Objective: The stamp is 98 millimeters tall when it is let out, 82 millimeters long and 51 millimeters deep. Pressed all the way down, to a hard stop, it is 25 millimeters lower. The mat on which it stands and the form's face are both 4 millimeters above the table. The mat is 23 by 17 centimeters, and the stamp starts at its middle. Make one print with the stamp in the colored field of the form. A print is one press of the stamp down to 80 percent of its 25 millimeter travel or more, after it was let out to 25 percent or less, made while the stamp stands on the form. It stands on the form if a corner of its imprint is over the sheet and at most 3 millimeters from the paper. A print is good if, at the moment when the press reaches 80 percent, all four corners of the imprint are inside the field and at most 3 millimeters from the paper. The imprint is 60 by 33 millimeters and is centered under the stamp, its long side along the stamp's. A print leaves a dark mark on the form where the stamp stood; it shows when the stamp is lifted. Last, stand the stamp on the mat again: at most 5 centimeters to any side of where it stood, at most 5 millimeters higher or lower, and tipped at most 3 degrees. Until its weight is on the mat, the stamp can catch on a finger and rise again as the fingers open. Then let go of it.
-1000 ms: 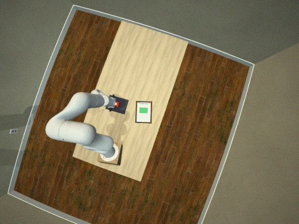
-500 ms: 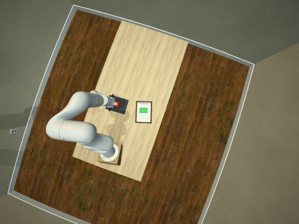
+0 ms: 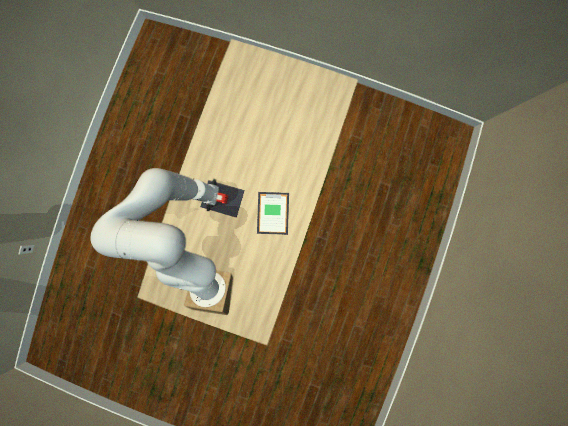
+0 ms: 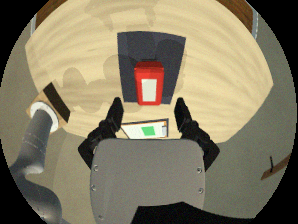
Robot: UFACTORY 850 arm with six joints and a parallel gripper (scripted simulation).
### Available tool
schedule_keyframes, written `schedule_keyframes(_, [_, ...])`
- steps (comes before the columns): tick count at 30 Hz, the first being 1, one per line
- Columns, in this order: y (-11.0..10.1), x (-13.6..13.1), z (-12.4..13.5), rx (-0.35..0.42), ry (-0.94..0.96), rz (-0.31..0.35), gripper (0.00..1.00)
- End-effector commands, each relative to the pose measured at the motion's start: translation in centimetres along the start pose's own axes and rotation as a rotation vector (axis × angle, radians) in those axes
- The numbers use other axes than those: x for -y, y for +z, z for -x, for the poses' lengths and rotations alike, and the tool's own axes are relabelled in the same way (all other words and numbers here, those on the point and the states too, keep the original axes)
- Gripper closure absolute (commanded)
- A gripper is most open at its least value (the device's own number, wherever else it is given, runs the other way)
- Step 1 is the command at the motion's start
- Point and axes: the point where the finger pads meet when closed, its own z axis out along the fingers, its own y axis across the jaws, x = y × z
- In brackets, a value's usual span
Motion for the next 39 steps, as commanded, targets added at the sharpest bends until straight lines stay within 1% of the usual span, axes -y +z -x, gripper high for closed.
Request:
schedule_keyframes(1, [7.0, -0.1, 0.6, 0.029, 0.003, -0.004, 0.04])
schedule_keyframes(3, [8.4, 0.0, 0.8, 0.035, 0.002, -0.003, 0.04])
schedule_keyframes(14, [8.4, 0.0, 0.8, 0.035, 0.002, -0.003, 0.04])
schedule_keyframes(15, [8.4, 0.0, 0.8, 0.035, 0.002, -0.003, 0.66])
schedule_keyframes(39, [8.4, 0.0, 0.5, 0.038, 0.002, -0.003, 0.66])
